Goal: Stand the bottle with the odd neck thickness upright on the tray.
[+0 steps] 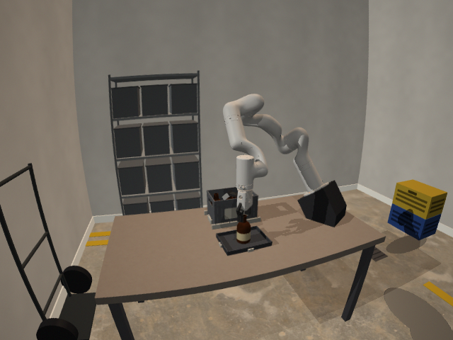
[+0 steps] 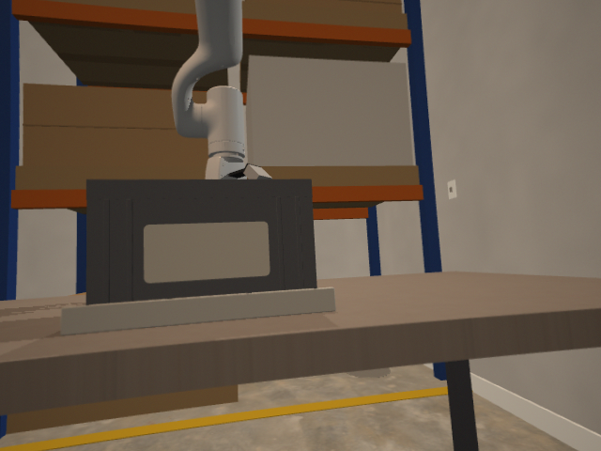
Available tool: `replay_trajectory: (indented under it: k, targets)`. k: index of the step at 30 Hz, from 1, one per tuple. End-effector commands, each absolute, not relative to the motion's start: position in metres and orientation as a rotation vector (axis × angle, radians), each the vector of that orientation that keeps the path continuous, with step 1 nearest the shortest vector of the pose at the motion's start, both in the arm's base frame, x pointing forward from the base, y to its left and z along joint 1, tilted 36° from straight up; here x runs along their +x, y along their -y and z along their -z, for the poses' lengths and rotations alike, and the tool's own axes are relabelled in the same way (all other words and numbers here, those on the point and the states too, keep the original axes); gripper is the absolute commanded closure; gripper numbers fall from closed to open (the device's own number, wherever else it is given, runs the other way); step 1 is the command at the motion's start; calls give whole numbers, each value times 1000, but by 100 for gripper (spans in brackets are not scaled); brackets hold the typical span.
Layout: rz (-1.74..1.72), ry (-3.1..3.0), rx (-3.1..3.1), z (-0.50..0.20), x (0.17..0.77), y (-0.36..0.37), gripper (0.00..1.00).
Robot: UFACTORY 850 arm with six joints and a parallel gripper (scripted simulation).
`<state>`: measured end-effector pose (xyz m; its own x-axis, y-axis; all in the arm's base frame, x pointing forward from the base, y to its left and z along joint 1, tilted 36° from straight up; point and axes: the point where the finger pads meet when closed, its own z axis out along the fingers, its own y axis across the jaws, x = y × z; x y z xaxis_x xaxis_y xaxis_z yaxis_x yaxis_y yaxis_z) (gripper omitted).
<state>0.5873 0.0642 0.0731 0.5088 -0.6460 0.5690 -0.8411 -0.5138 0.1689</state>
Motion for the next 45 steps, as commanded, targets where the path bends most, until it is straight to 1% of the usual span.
replay_trajectory:
  k: [1,45]
  targets:
    - [-621,1225,2328,-74,588,-65,0]
    - [-621,1225,2328,-85,585,-72,0]
